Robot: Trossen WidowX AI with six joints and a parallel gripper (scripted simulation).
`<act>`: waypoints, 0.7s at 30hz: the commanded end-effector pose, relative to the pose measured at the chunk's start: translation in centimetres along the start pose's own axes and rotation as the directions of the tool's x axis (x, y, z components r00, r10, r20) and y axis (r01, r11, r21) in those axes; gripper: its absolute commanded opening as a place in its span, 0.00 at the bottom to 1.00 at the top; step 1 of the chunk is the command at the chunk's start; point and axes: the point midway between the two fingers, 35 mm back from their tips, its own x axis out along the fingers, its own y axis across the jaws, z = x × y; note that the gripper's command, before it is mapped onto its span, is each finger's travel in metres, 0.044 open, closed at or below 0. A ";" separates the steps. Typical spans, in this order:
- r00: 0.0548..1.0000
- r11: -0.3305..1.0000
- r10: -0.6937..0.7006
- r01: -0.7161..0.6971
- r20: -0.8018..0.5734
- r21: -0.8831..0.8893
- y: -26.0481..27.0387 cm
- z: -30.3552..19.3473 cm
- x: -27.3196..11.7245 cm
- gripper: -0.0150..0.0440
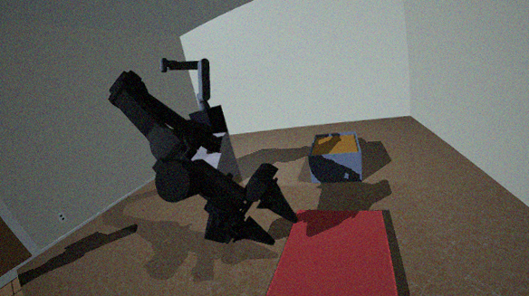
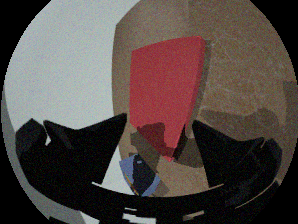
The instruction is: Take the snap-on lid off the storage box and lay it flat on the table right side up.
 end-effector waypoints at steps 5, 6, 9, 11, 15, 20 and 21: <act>1.000 1.000 0.003 -0.003 -0.005 -0.005 -1.2 -0.3 -1.3 1.00; 1.000 1.000 0.003 -0.003 -0.005 -0.005 -1.3 -0.3 -1.5 1.00; 1.000 1.000 0.003 -0.003 -0.005 -0.005 -1.7 -0.3 -1.9 1.00; 1.000 1.000 0.002 -0.002 -0.005 -0.005 -1.9 -0.3 -2.2 1.00; 1.000 1.000 0.002 -0.002 -0.005 -0.005 -2.5 -0.3 -2.8 1.00; 1.000 1.000 0.002 -0.002 -0.005 -0.006 -3.1 -0.3 -3.6 1.00; 1.000 1.000 0.002 -0.002 -0.005 -0.006 -3.2 -0.3 -3.7 1.00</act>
